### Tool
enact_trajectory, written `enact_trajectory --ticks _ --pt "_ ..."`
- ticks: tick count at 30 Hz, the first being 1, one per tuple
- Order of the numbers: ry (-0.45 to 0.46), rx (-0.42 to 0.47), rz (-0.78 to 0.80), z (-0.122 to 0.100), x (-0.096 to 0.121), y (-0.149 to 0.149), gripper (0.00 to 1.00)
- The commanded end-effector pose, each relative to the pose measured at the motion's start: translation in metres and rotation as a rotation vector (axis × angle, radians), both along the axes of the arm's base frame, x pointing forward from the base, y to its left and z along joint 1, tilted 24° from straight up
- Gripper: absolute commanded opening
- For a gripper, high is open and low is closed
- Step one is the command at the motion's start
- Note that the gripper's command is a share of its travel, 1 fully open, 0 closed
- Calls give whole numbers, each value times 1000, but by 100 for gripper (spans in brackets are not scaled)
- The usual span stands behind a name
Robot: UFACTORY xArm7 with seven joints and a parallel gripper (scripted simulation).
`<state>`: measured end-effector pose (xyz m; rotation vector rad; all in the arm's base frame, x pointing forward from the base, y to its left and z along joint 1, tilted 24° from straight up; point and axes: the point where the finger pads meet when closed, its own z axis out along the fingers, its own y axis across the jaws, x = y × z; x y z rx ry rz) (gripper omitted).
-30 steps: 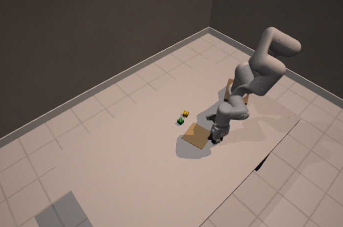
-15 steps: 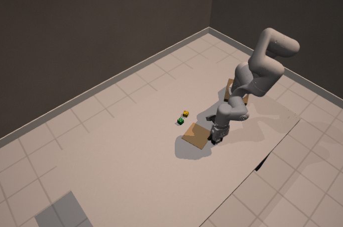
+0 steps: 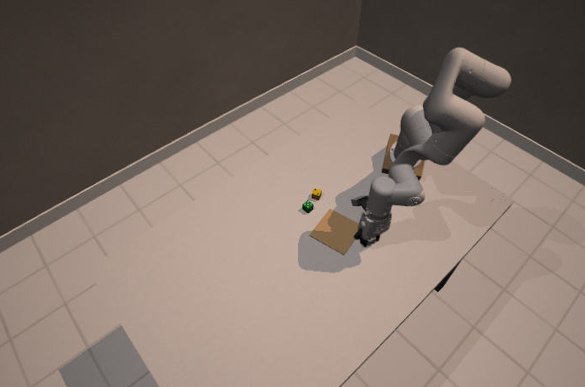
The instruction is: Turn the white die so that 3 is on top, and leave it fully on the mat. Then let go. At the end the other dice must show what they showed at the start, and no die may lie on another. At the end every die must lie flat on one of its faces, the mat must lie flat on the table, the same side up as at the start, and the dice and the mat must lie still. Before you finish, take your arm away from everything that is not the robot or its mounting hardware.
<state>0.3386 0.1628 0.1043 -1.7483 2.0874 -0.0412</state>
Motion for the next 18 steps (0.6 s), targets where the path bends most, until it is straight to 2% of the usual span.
enact_trajectory --ticks 1,9,10,18 --pt "-2 1 0 1 1 0 47" --pt "-2 1 0 1 1 0 47" --pt "-2 1 0 1 1 0 27" --pt "-2 1 0 1 1 0 27"
